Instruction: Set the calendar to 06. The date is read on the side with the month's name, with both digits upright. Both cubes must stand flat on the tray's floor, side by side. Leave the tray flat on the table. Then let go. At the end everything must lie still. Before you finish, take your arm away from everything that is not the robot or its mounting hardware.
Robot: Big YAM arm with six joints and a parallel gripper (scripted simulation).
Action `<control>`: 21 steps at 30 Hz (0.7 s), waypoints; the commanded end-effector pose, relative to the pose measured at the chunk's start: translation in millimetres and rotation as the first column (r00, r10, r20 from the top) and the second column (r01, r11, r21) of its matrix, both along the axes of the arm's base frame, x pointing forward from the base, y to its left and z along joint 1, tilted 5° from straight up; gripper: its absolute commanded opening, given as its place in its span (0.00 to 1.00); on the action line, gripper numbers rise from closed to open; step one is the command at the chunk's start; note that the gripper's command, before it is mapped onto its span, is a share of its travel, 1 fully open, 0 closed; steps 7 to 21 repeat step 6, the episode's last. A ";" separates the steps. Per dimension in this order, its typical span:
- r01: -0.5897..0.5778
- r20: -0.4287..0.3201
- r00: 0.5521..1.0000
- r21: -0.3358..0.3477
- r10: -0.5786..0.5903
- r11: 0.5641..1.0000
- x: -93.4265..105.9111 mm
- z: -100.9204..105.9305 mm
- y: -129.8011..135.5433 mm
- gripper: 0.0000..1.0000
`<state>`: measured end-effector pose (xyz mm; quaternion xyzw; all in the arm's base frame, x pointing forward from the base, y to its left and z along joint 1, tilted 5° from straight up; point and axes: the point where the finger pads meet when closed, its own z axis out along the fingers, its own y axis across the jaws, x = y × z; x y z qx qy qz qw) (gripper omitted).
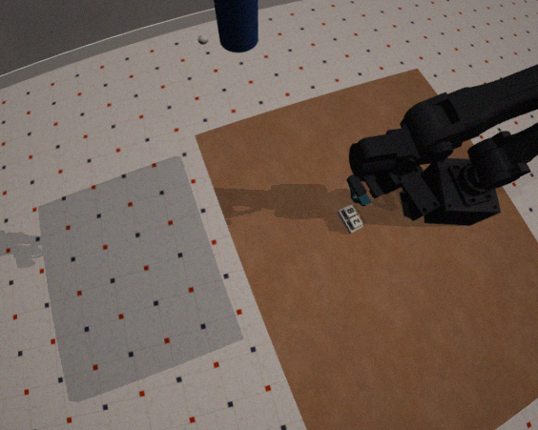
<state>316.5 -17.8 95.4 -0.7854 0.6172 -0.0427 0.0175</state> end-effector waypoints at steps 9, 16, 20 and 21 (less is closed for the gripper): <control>-0.001 0.054 0.999 0.002 0.001 1.000 21.1 25.4 5.0 1.00; -0.001 0.054 0.999 0.002 0.001 1.000 21.1 25.4 5.0 1.00; -0.001 0.054 0.999 0.002 0.001 1.000 21.1 25.4 5.0 1.00; -0.001 0.054 0.999 0.002 0.001 1.000 21.1 25.4 5.0 1.00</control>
